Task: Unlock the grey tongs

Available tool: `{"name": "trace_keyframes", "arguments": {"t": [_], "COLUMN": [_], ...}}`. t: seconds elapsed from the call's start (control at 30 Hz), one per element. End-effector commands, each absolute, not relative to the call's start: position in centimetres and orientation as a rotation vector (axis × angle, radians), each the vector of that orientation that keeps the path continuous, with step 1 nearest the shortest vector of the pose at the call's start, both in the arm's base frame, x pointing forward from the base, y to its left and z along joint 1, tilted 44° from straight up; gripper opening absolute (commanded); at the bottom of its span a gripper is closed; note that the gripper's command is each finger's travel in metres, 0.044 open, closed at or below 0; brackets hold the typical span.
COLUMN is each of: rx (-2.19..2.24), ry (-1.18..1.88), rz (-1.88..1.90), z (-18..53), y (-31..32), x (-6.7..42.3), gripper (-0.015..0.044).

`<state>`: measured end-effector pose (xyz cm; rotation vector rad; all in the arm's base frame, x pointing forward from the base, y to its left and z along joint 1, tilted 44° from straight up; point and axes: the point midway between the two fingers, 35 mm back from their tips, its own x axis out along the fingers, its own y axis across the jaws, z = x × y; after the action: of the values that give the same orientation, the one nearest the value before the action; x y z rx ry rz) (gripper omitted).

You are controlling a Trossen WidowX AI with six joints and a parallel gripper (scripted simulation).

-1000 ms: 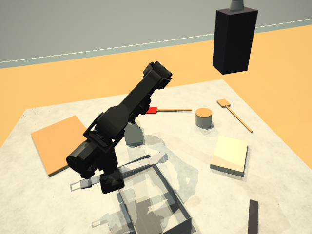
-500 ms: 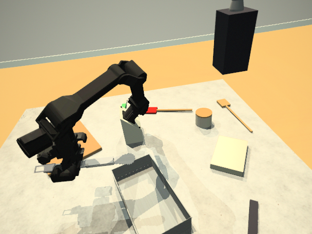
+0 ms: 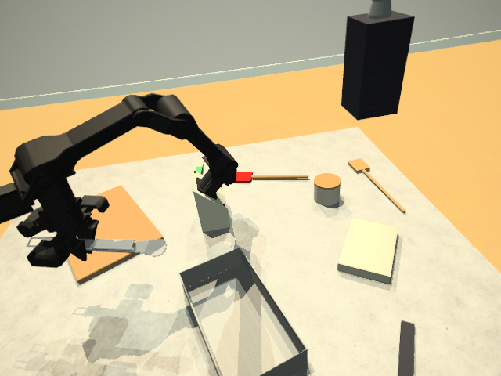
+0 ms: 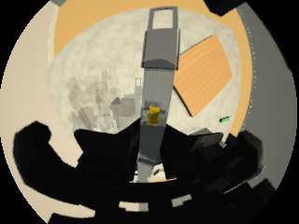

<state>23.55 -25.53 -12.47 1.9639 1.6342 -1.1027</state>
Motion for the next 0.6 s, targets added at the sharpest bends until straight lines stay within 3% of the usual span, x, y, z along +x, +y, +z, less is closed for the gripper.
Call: {"name": "trace_keyframes", "arguments": {"t": [0.0,0.23,0.57], "rx": [2.002,2.017,2.094], "ry": [1.629,1.616,1.54], "rz": [-1.155,-1.19,-1.374], "z": [-13.6,-13.8,-15.0], "y": [-26.9,-27.6,-30.6], "x": [21.6,20.4,13.8], "gripper": [-0.015,-0.015,-0.015]}}
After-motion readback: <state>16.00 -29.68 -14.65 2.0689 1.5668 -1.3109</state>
